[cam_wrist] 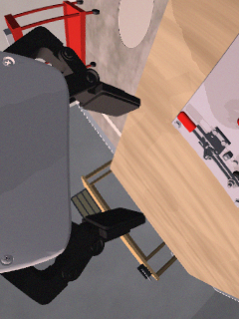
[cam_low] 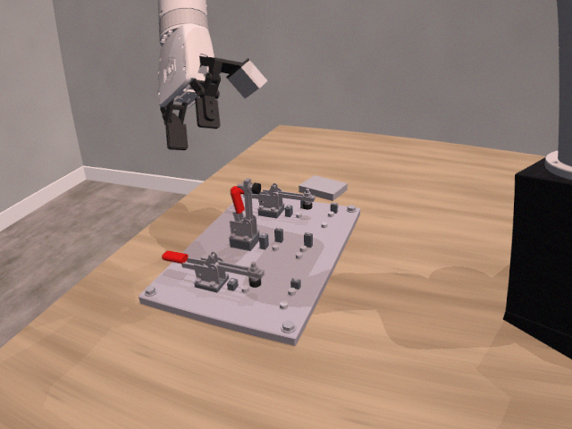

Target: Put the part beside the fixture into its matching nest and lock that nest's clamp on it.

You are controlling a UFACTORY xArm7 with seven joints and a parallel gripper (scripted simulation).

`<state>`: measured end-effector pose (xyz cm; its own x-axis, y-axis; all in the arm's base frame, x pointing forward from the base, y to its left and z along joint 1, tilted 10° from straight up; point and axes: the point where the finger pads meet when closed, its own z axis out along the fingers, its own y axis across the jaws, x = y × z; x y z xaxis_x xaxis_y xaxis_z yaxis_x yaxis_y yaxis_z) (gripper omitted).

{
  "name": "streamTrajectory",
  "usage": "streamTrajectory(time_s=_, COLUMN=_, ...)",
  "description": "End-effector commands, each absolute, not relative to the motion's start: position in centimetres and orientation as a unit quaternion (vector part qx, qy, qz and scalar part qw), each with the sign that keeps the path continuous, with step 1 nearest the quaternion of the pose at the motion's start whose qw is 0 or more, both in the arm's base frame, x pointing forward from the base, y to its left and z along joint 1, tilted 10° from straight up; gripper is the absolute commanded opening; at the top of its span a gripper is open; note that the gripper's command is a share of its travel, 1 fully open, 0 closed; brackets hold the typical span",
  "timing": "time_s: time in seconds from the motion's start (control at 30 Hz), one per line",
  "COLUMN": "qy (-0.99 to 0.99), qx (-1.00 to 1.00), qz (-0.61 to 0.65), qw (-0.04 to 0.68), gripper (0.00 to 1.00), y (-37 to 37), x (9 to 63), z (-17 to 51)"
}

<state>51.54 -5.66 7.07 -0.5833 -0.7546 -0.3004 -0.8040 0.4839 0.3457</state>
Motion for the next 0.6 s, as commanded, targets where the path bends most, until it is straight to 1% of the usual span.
streamTrajectory(time_s=0.0, qy=0.831, qx=-0.523, qz=0.184, qw=0.053, gripper=1.00, y=-8.43, x=49.95, z=7.27)
streamTrajectory(time_s=0.57, qy=0.826, qx=-0.531, qz=0.179, qw=0.052, gripper=1.00, y=-8.75, x=49.74, z=7.28)
